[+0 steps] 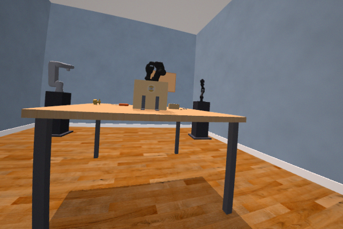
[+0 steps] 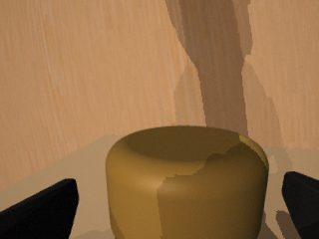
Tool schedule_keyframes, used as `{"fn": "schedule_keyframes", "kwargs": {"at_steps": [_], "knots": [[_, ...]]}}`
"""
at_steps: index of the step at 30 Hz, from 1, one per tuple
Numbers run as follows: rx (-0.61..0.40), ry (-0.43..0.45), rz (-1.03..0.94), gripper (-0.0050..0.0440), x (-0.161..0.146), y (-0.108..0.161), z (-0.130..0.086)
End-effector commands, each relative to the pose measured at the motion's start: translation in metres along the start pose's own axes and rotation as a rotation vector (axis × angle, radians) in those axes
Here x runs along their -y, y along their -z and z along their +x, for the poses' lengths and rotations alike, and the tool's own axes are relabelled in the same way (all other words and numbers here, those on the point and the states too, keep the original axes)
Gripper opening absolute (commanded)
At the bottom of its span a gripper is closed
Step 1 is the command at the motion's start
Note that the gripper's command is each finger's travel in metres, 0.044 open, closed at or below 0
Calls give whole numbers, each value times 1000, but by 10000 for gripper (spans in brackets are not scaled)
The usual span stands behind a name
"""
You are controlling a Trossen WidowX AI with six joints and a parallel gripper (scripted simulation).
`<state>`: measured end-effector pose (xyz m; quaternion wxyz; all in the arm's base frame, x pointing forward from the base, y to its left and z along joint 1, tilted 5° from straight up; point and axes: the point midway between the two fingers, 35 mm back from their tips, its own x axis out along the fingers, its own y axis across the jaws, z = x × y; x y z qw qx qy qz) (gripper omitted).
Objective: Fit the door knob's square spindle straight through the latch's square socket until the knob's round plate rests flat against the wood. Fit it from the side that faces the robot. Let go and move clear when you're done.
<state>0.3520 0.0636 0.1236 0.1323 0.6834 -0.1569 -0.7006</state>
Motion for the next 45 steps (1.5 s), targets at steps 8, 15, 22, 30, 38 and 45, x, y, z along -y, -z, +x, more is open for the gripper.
{"fn": "schedule_keyframes", "kwargs": {"at_steps": [8,15,22,30,38,45], "knots": [[-2,0,0,440,0,0,0],[0,0,0,440,0,-24,2],[0,0,0,440,0,-44,3],[0,0,0,440,0,-72,5],[0,0,0,440,0,-96,7],[0,0,0,440,-8,-102,-16]]}}
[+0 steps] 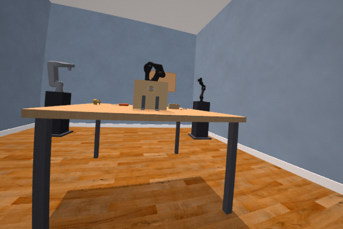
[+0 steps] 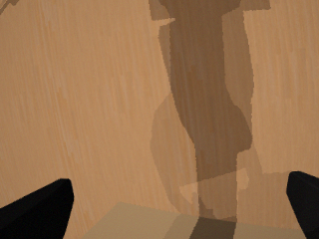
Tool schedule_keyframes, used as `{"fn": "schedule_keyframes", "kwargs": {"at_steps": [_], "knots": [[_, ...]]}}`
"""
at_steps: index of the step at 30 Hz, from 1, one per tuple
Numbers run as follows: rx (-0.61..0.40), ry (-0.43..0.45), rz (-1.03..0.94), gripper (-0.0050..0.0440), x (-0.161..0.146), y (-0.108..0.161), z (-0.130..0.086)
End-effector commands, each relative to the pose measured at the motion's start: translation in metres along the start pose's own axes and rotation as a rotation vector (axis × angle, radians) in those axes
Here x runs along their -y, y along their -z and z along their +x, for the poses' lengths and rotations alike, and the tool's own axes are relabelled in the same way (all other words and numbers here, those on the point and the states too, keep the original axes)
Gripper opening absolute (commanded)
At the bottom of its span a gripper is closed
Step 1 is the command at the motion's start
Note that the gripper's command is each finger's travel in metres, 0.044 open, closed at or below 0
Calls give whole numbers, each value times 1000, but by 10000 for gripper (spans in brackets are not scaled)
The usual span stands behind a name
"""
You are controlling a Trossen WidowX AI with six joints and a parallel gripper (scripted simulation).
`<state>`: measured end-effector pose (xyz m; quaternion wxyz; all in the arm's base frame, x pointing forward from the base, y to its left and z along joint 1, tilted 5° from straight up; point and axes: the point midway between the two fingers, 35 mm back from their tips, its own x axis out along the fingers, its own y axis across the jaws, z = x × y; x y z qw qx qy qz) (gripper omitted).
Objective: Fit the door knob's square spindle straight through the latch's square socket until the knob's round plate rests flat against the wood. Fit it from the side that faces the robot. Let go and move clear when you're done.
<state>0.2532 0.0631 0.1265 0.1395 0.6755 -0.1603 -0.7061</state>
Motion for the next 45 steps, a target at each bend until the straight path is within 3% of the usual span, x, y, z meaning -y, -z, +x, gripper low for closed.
{"fn": "schedule_keyframes", "kwargs": {"at_steps": [1,11,32,45], "knots": [[-17,16,9,440,-4,-3,-16],[2,4,-7,440,-11,-4,-33],[-179,96,-7,440,-30,-13,-77],[-180,96,-7,440,-30,-13,-77]]}}
